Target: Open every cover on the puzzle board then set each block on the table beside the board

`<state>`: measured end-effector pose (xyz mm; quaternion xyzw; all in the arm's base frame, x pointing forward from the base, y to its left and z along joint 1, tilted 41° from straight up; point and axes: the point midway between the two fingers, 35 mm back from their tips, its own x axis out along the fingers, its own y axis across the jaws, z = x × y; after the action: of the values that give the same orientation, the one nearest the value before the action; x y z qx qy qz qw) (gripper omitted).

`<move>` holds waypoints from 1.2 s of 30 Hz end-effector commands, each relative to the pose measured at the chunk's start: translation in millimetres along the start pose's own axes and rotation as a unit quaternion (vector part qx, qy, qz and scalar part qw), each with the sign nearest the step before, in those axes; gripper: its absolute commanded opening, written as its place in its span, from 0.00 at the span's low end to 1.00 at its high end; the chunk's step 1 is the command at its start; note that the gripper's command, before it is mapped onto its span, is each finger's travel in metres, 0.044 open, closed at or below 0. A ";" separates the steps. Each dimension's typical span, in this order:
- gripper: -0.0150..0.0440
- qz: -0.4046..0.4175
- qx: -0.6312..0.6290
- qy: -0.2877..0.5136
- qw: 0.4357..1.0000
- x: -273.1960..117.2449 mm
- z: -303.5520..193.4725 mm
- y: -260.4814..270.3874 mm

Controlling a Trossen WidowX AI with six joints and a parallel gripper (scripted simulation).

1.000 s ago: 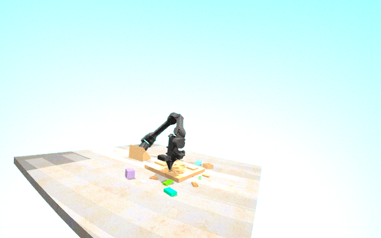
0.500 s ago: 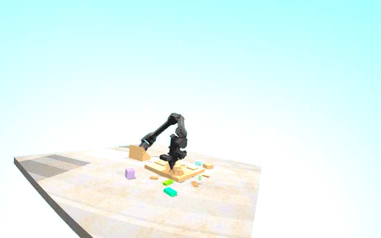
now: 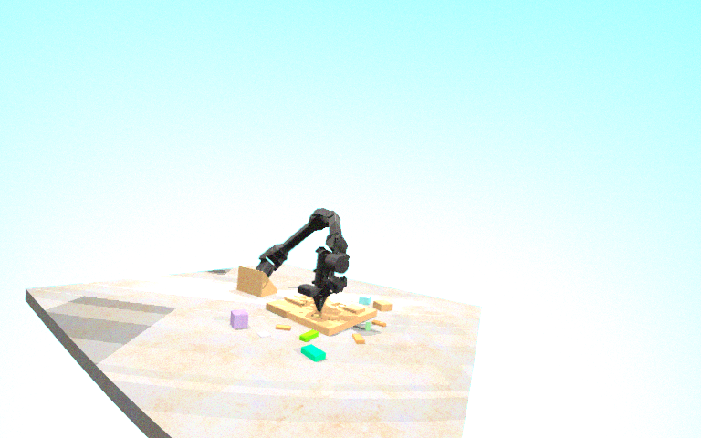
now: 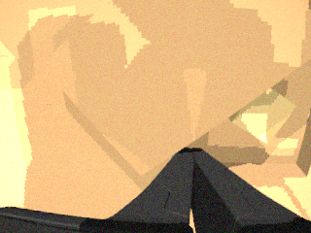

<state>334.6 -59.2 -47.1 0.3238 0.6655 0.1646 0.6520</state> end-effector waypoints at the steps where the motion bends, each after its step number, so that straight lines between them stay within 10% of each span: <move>1: 0.25 0.002 -0.001 -0.001 1.000 -0.4 3.8 7.6; 36: 0.25 0.003 -0.002 -0.001 1.000 -0.8 28.0 34.9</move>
<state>364.3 -41.4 -28.4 0.3230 0.6644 0.1661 0.6532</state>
